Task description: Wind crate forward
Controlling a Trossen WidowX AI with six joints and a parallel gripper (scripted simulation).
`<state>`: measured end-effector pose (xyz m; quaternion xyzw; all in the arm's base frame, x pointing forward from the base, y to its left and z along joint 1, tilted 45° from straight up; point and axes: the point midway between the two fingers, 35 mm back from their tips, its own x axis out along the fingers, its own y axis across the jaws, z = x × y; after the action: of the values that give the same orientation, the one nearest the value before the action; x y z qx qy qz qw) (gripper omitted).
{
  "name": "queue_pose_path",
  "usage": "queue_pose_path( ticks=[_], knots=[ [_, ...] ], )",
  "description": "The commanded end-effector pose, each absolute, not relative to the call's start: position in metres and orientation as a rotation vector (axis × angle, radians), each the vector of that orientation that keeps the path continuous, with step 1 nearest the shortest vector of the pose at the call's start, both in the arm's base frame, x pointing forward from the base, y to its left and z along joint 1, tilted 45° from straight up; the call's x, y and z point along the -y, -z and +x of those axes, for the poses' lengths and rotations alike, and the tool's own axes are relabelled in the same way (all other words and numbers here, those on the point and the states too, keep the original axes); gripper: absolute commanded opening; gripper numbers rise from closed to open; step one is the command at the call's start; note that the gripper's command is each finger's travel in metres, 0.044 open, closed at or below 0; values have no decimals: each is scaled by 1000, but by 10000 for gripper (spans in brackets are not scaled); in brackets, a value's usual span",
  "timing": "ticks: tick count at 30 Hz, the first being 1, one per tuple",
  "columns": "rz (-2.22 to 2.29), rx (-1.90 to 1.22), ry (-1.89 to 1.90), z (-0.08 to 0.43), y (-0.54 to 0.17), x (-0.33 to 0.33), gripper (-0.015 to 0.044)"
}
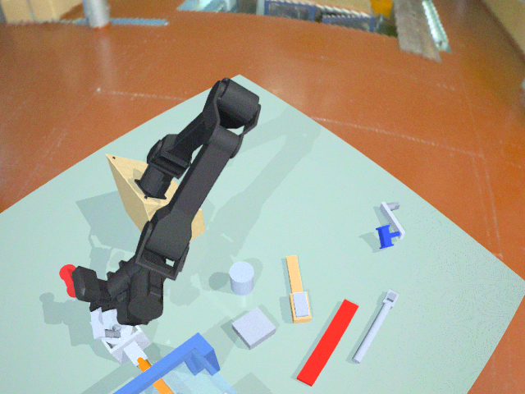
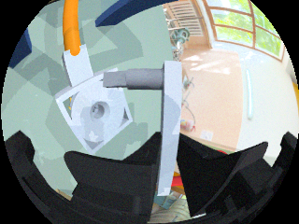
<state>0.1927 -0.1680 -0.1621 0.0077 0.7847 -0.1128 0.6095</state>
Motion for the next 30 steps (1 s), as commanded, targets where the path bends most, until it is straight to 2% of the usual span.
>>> queue_pose_path(
  ticks=[1, 30],
  knots=[
    [-53, -1811, 327, 193, 160, 170, 0],
    [-482, -1794, 661, 193, 161, 168, 0]
  ],
)
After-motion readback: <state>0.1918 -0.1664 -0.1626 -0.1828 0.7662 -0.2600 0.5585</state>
